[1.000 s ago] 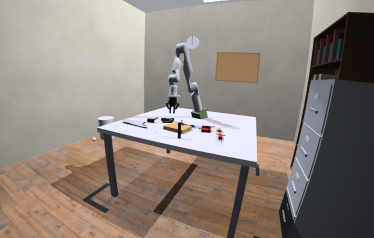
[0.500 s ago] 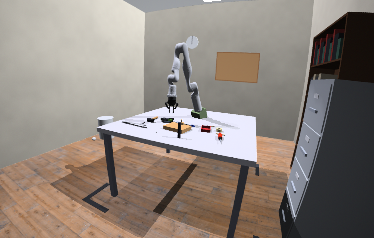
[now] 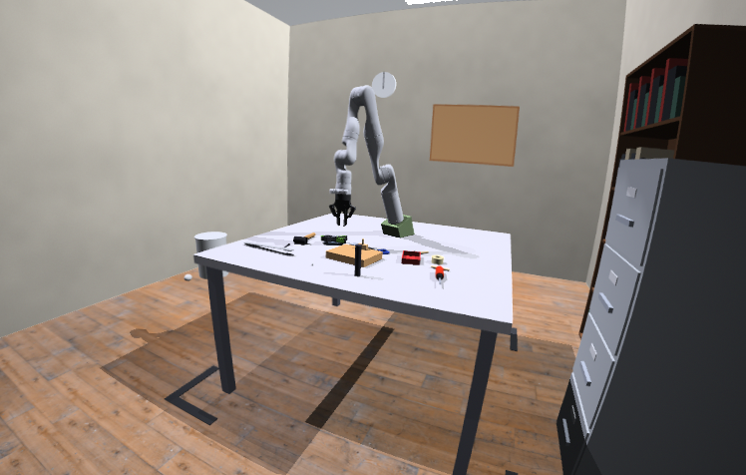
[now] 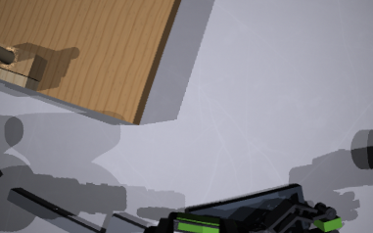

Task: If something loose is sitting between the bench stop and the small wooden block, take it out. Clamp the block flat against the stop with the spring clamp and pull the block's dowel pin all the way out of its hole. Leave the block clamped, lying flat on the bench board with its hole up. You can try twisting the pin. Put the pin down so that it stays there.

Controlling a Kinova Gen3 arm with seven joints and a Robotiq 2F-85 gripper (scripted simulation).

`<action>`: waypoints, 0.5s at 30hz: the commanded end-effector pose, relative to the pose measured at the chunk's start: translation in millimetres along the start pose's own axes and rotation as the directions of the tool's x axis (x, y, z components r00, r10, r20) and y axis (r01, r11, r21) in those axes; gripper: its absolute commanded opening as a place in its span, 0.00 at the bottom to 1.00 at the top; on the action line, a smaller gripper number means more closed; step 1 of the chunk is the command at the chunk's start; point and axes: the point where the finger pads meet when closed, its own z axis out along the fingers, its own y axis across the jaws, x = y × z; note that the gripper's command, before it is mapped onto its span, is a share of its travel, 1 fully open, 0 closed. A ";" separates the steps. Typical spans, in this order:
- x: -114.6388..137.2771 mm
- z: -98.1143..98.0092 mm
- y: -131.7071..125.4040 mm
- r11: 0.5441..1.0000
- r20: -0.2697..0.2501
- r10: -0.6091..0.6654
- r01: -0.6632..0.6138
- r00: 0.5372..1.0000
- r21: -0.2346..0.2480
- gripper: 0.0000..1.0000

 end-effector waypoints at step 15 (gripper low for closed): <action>-16.1 2.5 7.1 0.959 0.005 0.283 -0.283 0.959 0.001 0.34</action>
